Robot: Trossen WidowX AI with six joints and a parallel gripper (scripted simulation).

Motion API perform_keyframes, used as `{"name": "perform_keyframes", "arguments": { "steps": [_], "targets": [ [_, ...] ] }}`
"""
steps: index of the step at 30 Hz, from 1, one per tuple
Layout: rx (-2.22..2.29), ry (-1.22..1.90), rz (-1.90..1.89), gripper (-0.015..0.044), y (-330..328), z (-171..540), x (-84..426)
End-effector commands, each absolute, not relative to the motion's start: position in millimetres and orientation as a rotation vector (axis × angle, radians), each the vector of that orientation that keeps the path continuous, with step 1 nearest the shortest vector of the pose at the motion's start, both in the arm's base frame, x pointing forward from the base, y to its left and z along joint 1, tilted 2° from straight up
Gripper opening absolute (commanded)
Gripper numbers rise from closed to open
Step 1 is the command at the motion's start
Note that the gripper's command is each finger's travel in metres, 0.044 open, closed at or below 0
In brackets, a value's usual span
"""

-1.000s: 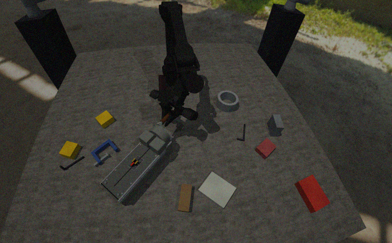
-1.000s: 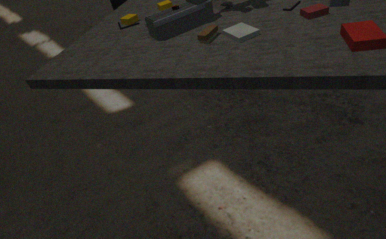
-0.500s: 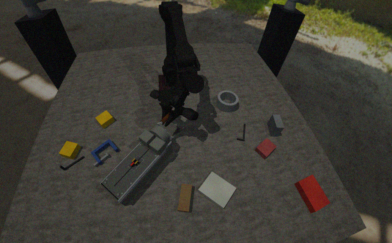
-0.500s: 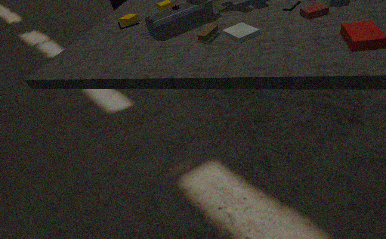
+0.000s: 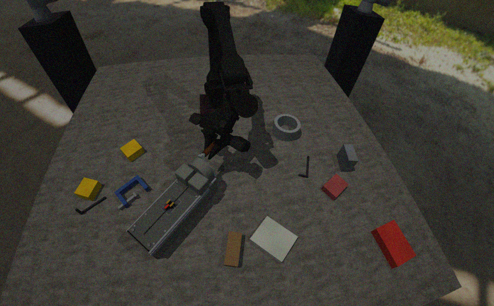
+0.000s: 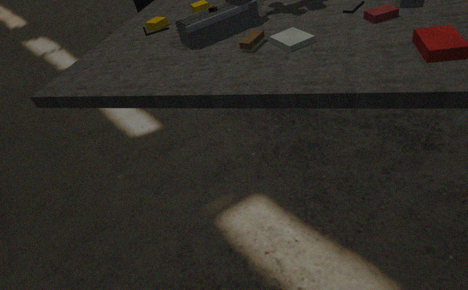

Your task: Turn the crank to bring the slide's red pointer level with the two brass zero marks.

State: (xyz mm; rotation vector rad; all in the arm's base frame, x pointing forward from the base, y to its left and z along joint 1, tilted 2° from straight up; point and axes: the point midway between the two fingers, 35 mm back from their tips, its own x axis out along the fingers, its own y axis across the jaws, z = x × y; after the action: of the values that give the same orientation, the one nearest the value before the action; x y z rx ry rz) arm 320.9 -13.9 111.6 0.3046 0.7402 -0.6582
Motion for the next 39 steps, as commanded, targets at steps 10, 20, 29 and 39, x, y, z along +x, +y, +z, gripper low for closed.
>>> {"name": "perform_keyframes", "arguments": {
  "steps": [10, 20, 29, 39],
  "targets": [
    [0.316, 0.729, -0.638, 0.0000, -7.1, 116.4, 326.3],
    [0.317, 0.729, -0.638, 0.0000, -6.3, 116.3, 327.0],
    [0.317, 0.729, -0.638, 0.0000, -5.3, 116.3, 327.8],
    [0.317, 0.729, -0.638, 0.0000, -3.7, 116.2, 329.2]
  ]
}}
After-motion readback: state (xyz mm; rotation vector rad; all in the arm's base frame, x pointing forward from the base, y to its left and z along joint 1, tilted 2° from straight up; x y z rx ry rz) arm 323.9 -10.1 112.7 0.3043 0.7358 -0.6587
